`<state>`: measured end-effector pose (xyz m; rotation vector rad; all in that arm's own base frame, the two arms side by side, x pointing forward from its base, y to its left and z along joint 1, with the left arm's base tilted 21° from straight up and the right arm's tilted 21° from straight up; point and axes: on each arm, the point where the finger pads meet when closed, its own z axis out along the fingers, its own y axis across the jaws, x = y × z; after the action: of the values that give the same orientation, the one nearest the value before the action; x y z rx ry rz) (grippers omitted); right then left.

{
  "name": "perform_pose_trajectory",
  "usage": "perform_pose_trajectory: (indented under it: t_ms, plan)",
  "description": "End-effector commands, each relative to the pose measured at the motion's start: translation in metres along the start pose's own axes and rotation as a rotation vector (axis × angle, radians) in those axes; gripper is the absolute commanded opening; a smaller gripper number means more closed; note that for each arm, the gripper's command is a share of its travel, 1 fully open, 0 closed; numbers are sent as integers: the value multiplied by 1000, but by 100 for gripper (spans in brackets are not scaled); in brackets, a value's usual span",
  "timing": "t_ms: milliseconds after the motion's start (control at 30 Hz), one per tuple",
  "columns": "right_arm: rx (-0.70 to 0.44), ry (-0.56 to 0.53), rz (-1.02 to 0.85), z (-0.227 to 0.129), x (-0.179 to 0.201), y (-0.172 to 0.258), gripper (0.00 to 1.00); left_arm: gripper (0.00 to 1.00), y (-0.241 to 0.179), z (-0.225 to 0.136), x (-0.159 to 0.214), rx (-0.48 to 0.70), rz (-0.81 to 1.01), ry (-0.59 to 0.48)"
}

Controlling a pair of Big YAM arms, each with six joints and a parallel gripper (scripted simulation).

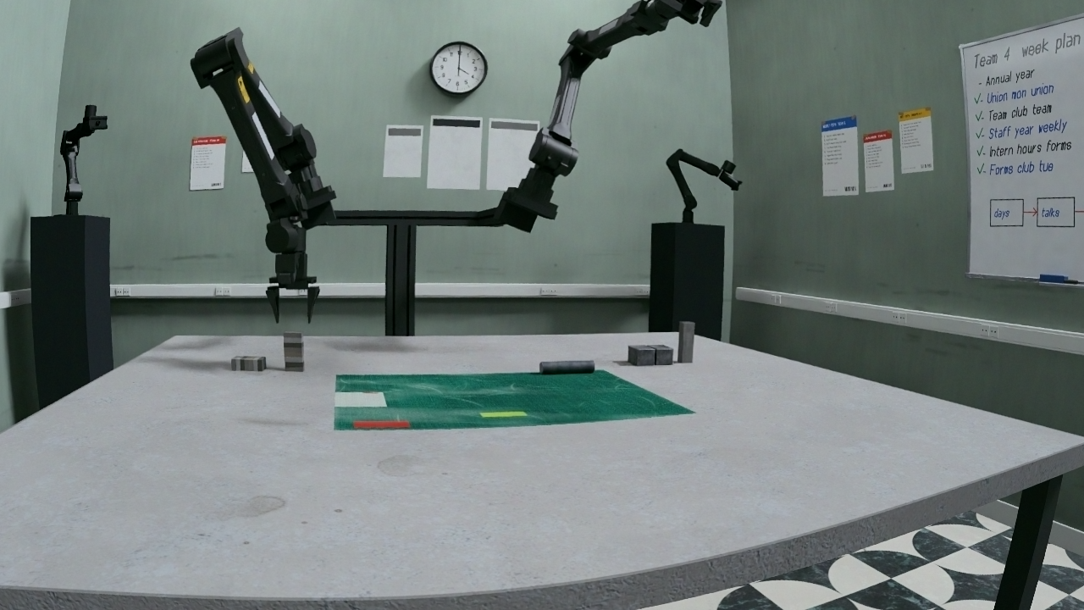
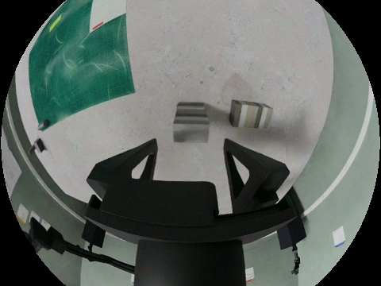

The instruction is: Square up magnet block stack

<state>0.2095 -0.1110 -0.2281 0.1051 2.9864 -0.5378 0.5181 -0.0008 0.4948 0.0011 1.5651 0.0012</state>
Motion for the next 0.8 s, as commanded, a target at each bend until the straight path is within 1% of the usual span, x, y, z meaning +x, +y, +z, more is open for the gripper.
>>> perform_pose_trajectory:
  t_ms: [0, 33, 100, 200, 267, 333, 433, 467, 633, 767]
  plan:
    - [-3, 17, -10, -11, 8, 3, 78, 100, -9, -3, -24, 15, 12, -55]
    - [-3, 17, -10, -11, 8, 3, 78, 100, -9, -3, -24, 15, 12, -55]
    - [-1, 17, 19, 2, 5, 0, 78, 100, -9, -3, -24, 15, 12, -55]
    - [-5, 27, -6, -2, 16, 1, 78, 100, -9, -3, -24, 15, 12, -55]
    - [-6, 27, -6, -1, 9, 0, 78, 100, -9, -3, -24, 15, 12, -55]
    - [0, -2, 4, -2, -4, -4, 78, 100, -9, -3, -24, 15, 12, -55]
    - [-8, 34, -8, -2, 14, 0, 78, 100, -9, -3, -24, 15, 12, -55]
    - [-6, 32, 33, -3, 14, -1, 61, 100, -9, -3, -24, 15, 12, -55]
    - [-4, 24, 95, -3, 11, -1, 61, 100, -9, -3, -24, 15, 12, -55]
    - [-1, 23, 219, -2, 11, -1, 61, 100, -9, -3, -24, 15, 12, -55]
